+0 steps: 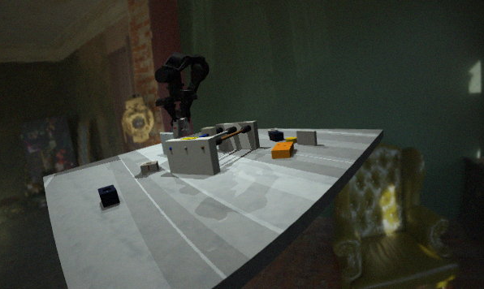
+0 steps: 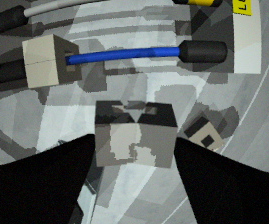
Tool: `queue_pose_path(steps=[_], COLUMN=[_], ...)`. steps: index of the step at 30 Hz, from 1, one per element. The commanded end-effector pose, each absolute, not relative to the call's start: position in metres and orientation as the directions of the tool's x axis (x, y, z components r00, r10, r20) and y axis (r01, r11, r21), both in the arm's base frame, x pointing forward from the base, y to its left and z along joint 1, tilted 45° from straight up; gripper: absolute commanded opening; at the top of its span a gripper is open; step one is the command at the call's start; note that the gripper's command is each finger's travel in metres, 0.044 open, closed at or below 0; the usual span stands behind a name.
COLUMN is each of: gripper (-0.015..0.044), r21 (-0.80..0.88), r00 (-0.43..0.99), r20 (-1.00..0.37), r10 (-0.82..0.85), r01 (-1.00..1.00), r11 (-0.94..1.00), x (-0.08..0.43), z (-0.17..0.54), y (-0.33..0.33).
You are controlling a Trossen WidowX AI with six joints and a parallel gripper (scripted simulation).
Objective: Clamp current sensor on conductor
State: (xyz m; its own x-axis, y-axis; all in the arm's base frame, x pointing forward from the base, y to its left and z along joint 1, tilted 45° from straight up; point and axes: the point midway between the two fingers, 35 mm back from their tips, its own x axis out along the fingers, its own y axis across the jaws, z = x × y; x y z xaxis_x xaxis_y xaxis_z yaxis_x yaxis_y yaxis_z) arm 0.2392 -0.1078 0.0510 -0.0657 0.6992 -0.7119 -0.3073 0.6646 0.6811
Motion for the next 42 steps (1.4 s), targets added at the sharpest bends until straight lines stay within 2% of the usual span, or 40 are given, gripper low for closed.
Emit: queue_pose_path(steps=[1,11,24,33,42], gripper=[0.0,0.0,0.0,0.0,0.0], r21=[0.671,0.556,0.217,-0.083,-0.384], r00=[-0.063,-0.009,0.072,0.122,0.168], r20=[-0.719,-0.714,-0.693,-0.667,-0.634], r10=[0.692,0.7,0.718,0.735,0.755], r01=[-0.322,-0.615,-0.928,-0.992,-0.915], r11=[0.668,0.56,0.302,0.09,-0.119], x=[0.24,0.26,0.291,0.312,0.332], z=[0.057,0.059,0.064,0.069,0.076], y=[-0.113,-0.106,-0.093,-0.083,-0.071])
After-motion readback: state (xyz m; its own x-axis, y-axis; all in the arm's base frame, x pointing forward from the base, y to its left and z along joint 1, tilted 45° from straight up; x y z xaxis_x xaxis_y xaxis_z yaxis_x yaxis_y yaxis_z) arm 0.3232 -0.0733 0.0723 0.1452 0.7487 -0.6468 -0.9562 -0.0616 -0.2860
